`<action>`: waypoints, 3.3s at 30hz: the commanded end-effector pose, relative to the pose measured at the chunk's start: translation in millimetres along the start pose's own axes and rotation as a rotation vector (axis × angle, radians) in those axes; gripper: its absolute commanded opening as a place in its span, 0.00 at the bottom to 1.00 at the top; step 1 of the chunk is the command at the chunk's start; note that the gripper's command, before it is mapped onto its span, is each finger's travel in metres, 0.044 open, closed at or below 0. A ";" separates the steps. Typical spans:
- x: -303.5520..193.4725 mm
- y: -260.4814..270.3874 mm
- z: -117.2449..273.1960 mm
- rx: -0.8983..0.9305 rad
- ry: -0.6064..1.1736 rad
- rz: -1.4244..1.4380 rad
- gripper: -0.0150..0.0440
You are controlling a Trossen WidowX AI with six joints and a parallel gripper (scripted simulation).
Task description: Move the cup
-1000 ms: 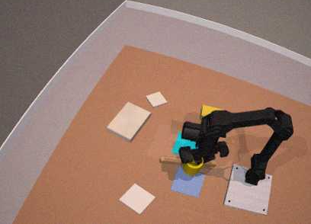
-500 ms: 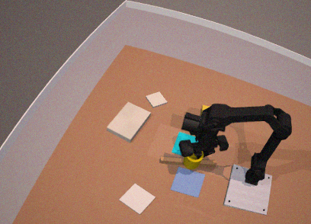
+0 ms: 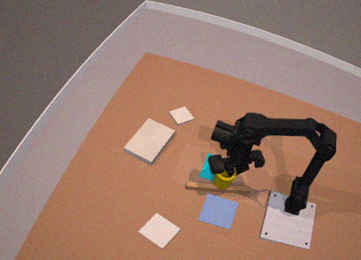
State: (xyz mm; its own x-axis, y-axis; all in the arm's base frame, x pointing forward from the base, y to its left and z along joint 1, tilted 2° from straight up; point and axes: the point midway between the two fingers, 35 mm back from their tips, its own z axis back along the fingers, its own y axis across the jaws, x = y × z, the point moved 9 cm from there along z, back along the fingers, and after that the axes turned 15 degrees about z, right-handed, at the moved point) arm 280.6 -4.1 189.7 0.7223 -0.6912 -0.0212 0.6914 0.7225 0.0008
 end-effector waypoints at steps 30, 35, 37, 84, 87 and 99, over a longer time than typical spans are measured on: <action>66.5 -38.5 4.9 -0.004 -0.009 0.001 0.25; 77.1 -45.3 5.8 -0.005 -0.010 0.001 0.25; 78.1 -46.0 5.6 -0.005 -0.010 0.001 0.25; 80.1 -45.4 -38.5 0.001 -0.015 -0.002 0.25; 80.1 -45.4 -38.5 0.001 -0.015 -0.002 0.25; 80.1 -45.4 -38.5 0.001 -0.015 -0.002 0.50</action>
State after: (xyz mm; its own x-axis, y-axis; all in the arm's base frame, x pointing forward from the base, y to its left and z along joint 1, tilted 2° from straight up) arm 306.4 -91.7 149.3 0.7208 -0.6931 -0.0060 0.6932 0.7208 0.0020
